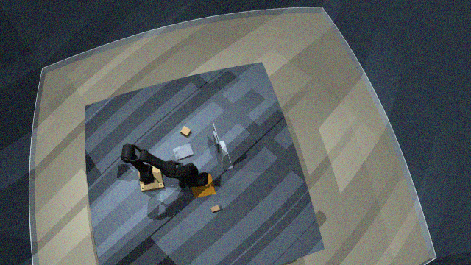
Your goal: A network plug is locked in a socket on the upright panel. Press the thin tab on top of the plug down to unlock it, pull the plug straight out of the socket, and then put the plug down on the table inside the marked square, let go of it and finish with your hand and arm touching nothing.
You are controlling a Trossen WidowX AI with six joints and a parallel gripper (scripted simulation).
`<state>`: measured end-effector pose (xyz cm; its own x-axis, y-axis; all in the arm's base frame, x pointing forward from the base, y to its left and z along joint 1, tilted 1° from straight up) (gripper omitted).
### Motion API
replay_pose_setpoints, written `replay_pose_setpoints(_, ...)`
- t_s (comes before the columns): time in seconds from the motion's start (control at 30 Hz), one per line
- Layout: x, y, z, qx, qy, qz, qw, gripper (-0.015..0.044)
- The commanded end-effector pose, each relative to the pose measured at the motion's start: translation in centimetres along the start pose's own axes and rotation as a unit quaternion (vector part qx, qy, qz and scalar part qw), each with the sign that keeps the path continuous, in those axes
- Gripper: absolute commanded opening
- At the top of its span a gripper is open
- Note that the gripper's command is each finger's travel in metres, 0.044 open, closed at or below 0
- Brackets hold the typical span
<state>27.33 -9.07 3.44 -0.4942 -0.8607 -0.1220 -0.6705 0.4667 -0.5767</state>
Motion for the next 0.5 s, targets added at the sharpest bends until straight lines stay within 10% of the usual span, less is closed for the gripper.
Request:
replay_pose_setpoints(0.0,0.0,0.0,-0.01,0.0,0.0,0.0,1.0,0.0156)
replay_pose_setpoints(0.47,-0.04,-0.06,-0.74,-0.001,0.0,0.0,1.0,0.0156)
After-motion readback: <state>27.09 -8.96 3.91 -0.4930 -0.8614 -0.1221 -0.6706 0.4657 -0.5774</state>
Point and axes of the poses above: the point midway between the two fingers, 35 mm back from their tips, its own z axis out along the fingers, its own y axis across the jaws, x = y × z, the point moved 2 cm from there along -z, back along the fingers, and after that the axes turned 14 degrees about z, right-handed, at the moved point
